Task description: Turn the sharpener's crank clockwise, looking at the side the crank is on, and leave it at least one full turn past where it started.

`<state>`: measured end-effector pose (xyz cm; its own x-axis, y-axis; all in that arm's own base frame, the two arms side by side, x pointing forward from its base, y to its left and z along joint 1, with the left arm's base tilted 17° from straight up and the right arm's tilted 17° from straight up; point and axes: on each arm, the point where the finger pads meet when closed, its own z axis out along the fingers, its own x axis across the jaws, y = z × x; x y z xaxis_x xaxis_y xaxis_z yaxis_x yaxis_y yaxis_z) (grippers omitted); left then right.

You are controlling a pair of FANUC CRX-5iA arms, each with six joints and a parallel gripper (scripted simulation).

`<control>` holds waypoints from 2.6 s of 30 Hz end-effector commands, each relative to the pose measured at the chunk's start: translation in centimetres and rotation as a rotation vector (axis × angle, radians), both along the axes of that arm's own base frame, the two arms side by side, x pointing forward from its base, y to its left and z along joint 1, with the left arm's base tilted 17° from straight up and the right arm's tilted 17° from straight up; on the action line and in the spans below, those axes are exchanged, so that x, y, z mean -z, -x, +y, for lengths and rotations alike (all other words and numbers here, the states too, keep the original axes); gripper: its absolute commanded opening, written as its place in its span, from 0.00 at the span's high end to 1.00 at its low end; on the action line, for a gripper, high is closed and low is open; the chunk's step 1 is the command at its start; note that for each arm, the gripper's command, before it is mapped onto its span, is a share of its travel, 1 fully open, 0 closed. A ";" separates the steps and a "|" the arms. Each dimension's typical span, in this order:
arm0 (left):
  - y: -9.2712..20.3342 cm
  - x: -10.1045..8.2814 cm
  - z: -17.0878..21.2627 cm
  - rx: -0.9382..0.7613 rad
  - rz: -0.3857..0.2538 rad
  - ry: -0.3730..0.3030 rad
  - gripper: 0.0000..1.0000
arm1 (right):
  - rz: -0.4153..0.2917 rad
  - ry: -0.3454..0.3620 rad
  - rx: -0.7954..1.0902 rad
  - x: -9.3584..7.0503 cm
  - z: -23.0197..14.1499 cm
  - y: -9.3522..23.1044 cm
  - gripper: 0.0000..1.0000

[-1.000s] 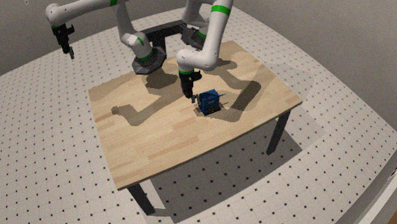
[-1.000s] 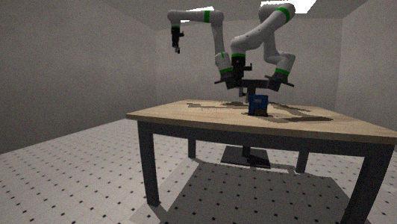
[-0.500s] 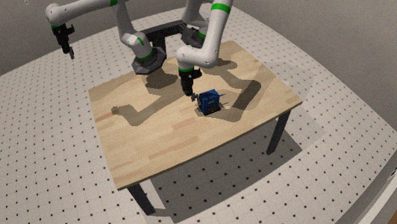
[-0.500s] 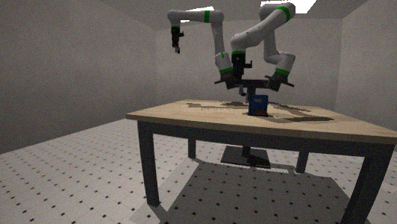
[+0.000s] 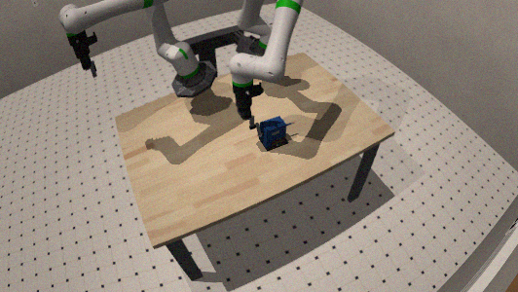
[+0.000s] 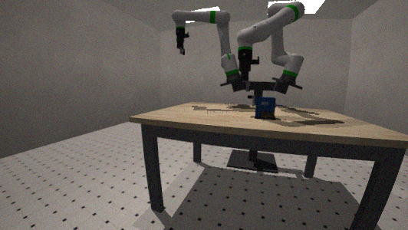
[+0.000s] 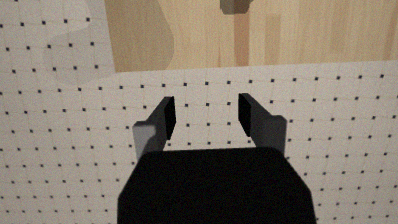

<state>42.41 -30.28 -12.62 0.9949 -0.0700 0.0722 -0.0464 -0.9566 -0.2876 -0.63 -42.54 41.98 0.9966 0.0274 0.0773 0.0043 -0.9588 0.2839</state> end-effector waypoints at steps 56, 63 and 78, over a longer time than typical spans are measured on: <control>0.1 -1.7 -0.5 0.000 -0.001 0.001 1.00 | 0.000 0.002 0.000 -0.1 0.0 0.0 0.00; 0.1 -1.7 -0.5 0.000 -0.001 0.001 1.00 | 0.000 0.002 0.000 -0.1 0.0 0.0 0.00; 0.1 -1.7 -0.5 0.000 -0.001 0.001 1.00 | 0.000 0.002 0.000 -0.1 0.0 0.0 0.00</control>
